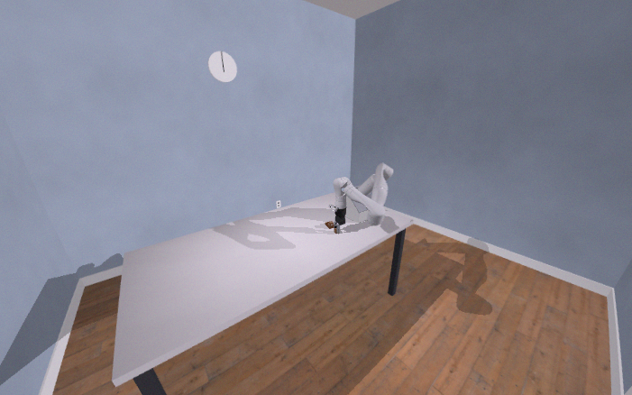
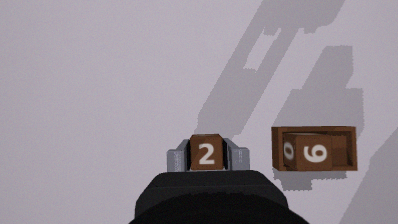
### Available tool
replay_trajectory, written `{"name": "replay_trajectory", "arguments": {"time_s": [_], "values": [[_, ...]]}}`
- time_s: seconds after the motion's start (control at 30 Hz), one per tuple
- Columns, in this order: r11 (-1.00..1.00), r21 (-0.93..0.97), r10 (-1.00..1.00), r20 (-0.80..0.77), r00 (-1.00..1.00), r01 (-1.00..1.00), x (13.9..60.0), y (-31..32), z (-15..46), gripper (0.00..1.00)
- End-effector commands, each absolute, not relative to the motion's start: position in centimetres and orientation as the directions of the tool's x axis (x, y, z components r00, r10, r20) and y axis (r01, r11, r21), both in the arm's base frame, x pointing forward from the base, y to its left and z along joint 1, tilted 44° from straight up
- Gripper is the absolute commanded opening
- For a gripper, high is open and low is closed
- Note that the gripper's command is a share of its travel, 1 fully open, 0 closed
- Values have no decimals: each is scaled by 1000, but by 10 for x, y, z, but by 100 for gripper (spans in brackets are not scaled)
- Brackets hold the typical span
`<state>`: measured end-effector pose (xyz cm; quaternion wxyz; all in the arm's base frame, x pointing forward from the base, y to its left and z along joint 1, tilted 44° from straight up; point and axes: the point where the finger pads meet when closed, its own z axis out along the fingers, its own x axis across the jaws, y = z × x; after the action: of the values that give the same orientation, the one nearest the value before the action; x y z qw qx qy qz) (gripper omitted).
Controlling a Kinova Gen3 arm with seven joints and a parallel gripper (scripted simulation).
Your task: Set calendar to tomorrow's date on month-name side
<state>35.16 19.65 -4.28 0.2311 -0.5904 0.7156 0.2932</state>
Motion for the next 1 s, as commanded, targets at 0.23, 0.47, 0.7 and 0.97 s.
{"name": "replay_trajectory", "arguments": {"time_s": [0.23, 0.47, 0.7, 0.97], "values": [[132, 146, -709, -677, -196, -980, 352, 196, -42, 57], [132, 146, -709, -677, -196, -980, 352, 196, -42, 63], [132, 146, -709, -677, -196, -980, 352, 196, -42, 75], [132, 146, -709, -677, -196, -980, 352, 196, -42, 87]]}}
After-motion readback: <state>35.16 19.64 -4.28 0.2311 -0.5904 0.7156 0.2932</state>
